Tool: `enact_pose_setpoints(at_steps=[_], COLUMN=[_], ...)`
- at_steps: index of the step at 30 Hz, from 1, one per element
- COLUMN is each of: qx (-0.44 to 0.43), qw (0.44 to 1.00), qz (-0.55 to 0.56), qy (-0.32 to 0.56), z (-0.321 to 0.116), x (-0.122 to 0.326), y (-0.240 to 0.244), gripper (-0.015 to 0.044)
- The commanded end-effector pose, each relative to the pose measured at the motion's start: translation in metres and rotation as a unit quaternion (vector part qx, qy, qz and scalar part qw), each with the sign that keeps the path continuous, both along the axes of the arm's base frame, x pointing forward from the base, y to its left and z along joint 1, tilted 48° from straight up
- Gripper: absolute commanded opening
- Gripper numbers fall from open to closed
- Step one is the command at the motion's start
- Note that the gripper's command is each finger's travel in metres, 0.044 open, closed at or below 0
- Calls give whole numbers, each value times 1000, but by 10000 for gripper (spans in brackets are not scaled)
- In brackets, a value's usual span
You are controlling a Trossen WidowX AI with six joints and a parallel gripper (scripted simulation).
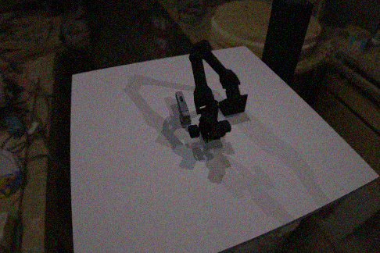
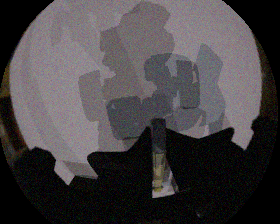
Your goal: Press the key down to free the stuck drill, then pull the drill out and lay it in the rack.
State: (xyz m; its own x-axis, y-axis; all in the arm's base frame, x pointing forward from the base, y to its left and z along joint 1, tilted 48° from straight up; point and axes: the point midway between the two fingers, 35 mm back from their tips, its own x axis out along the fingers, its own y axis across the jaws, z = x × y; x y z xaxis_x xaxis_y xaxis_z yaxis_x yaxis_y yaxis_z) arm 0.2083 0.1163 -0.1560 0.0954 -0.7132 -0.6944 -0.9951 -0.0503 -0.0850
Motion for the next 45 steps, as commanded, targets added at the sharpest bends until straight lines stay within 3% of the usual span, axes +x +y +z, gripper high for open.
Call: enact_pose_setpoints(at_steps=[1,14,37,41,45], qx=[0,0,-4,115,271], qw=[1000,1000,1000,988,942], qz=[0,0,-4,-41,-52], qy=[0,0,10,95,192], z=[0,0,49,45,51], x=[0,0,-8,-45,-86], y=[0,0,53,62,81], gripper=[105,440,440,440,440])
